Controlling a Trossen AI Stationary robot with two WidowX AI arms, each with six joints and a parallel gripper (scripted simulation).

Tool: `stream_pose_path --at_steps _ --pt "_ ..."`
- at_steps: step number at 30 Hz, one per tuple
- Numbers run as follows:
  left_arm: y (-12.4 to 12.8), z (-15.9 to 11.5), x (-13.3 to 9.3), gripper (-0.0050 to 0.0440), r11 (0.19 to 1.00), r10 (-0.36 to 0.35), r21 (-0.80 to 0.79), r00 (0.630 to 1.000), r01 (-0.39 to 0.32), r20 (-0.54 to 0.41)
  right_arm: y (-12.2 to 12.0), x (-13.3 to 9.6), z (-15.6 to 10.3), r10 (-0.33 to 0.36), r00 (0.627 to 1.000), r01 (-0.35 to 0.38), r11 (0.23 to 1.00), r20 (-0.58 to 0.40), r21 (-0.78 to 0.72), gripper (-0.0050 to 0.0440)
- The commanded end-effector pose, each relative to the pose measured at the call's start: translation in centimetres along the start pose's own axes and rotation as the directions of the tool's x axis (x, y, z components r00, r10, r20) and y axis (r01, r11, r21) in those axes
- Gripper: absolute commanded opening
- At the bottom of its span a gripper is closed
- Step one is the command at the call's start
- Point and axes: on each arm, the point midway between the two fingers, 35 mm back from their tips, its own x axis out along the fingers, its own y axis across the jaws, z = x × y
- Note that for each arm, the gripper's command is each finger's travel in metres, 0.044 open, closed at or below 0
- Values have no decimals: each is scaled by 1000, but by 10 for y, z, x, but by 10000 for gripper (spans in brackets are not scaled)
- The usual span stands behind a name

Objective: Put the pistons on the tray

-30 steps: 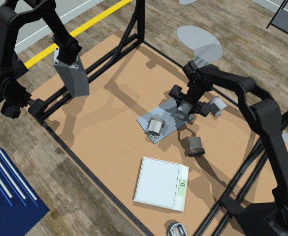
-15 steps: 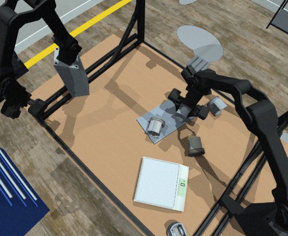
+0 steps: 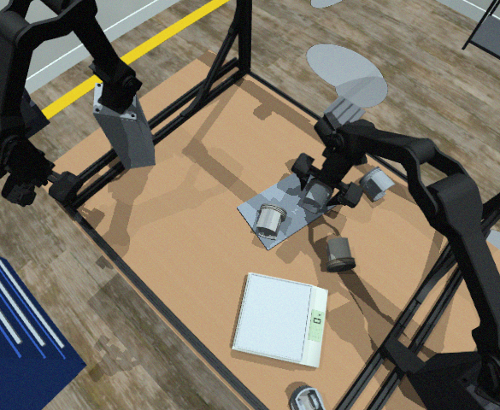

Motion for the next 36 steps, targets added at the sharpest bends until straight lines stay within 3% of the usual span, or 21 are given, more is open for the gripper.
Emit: stream_pose_path --at_steps 1,36 --pt "0 0 1 378 1000 0 3 1000 0 0 0 0 0 1 1000 -1 1000 -1 0 440" --pt "0 0 -45 378 1000 0 3 1000 0 0 0 0 0 1 1000 -1 1000 -1 0 440"
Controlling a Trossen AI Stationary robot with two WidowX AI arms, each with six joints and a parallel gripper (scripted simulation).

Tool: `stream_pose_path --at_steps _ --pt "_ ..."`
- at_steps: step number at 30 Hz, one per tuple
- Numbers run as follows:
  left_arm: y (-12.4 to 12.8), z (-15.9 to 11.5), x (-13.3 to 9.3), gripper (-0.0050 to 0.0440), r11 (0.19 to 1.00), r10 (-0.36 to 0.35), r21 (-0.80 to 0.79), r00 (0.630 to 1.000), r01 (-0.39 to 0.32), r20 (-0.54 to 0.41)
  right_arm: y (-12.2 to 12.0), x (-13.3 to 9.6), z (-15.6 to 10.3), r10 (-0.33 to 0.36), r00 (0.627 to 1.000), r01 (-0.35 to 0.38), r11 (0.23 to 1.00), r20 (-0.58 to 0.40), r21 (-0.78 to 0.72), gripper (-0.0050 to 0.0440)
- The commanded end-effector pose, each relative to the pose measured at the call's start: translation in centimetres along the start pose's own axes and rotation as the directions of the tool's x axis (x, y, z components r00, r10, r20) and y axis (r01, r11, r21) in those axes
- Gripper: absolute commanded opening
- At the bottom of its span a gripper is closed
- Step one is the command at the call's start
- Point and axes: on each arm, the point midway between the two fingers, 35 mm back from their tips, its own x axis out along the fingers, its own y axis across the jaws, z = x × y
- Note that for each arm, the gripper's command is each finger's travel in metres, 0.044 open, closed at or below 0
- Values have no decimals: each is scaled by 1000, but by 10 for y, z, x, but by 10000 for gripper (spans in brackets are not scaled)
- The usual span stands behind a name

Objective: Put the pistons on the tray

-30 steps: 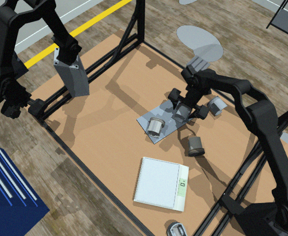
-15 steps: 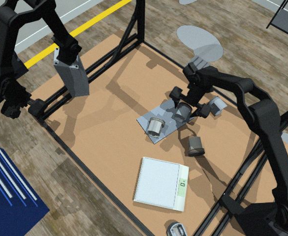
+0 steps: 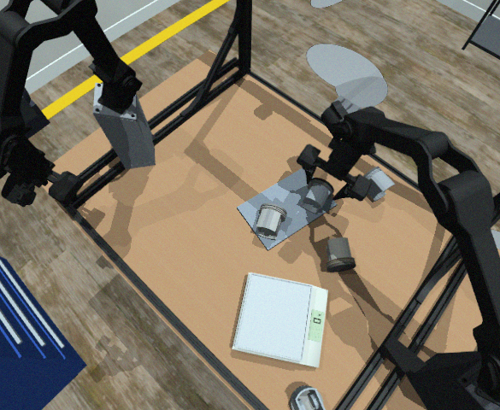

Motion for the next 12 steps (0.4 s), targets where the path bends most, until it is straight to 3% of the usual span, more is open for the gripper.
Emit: stream_pose_path --at_steps 1,12 --pt "3 0 -12 378 1000 11 -6 1000 -11 6 0 0 0 1 1000 -1 1000 -1 0 440" --pt "3 0 -25 378 1000 11 -6 1000 -11 6 0 0 0 1 1000 -1 1000 -1 0 440"
